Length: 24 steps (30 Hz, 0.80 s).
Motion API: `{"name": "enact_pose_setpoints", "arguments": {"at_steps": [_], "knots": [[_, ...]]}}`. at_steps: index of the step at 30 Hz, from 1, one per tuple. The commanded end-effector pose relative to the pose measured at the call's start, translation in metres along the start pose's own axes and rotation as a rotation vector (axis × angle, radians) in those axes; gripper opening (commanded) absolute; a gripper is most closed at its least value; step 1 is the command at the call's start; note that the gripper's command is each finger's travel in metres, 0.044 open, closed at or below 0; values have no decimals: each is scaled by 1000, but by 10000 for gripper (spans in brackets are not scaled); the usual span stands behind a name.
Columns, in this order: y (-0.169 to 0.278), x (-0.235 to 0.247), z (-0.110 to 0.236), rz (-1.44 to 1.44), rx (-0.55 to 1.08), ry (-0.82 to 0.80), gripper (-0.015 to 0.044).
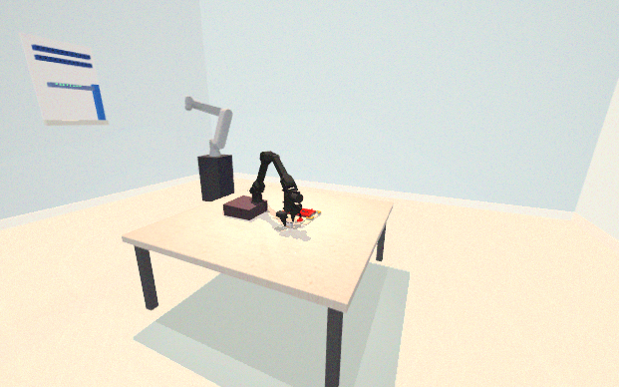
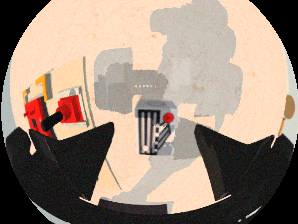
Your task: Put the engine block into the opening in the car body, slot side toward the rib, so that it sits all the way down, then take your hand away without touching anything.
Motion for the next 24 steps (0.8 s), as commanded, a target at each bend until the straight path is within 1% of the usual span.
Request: {"name": "enact_pose_setpoints", "arguments": {"at_steps": [1,8,14,17,24], "knots": [[2,1,-3,3,6,1,309],[2,1,-3,3,6,1,125],[2,1,-3,3,6,1,85],[1,0,-1,3,6,1,6],[-1,-3,20,3,6,1,0]]}}
Point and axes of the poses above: the point midway between the two fingers, 35 mm back from their tips, its own z axis back along the fingers, its own x axis across the jaws, y = z × x, the point moved 4 cm from there along z, back along the fingers, and after that the axes turned 15 degrees about z, right-handed, at the moved point
